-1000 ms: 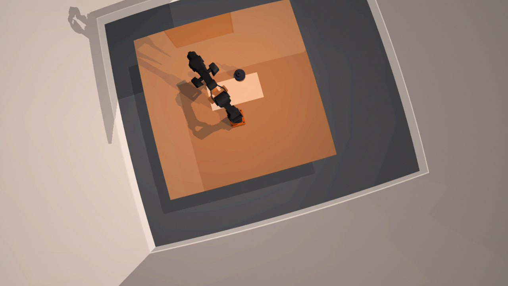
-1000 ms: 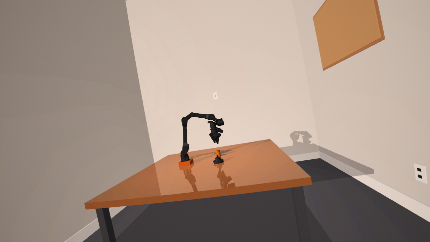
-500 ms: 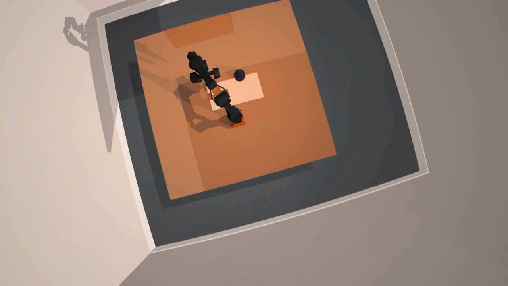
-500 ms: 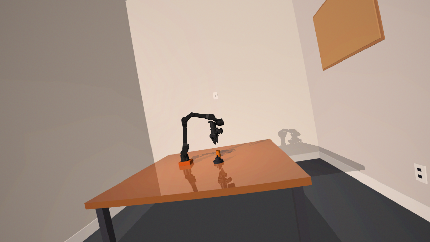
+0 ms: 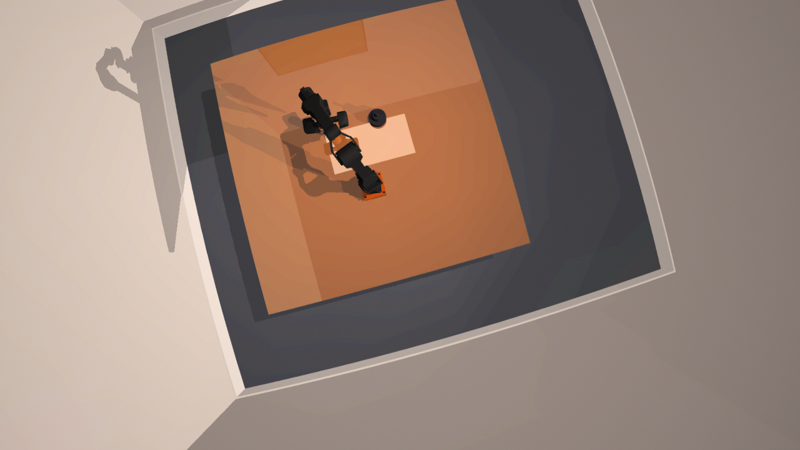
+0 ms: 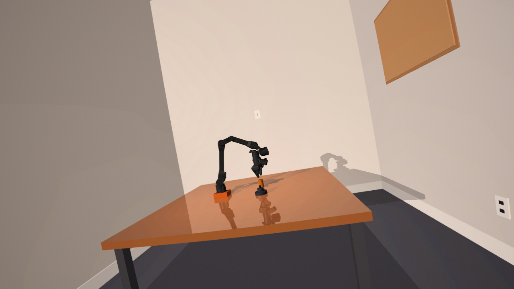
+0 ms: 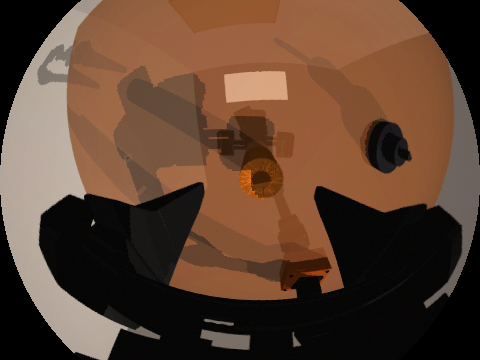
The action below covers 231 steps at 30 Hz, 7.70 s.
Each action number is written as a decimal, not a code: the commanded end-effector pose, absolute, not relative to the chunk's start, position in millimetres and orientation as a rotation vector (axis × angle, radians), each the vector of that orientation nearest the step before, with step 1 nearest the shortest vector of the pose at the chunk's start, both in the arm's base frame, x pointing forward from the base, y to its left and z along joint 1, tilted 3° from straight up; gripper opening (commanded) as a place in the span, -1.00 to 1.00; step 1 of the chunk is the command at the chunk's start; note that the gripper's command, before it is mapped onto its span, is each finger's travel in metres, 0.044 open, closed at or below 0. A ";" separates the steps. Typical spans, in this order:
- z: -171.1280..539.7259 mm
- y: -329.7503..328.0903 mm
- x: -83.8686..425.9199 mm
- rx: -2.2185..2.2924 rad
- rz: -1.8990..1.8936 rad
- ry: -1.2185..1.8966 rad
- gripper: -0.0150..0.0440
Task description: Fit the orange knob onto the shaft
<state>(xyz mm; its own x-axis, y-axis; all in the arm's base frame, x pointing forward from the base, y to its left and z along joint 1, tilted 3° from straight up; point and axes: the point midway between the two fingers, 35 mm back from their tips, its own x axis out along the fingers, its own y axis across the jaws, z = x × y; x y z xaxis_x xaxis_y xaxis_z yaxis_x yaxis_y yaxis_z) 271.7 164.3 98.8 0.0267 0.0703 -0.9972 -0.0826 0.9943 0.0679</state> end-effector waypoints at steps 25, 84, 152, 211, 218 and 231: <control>54.5 166.7 273.4 -0.013 0.109 1.547 1.00; 140.1 163.9 272.9 -0.010 0.116 1.545 -0.49; 117.6 0.1 332.6 -0.020 0.090 1.539 -0.49; 77.0 -50.6 333.8 -0.027 0.092 1.543 -0.49; 76.5 -50.5 333.8 -0.027 0.092 1.543 -0.49; 82.8 -50.9 334.7 -0.160 0.221 1.532 -0.49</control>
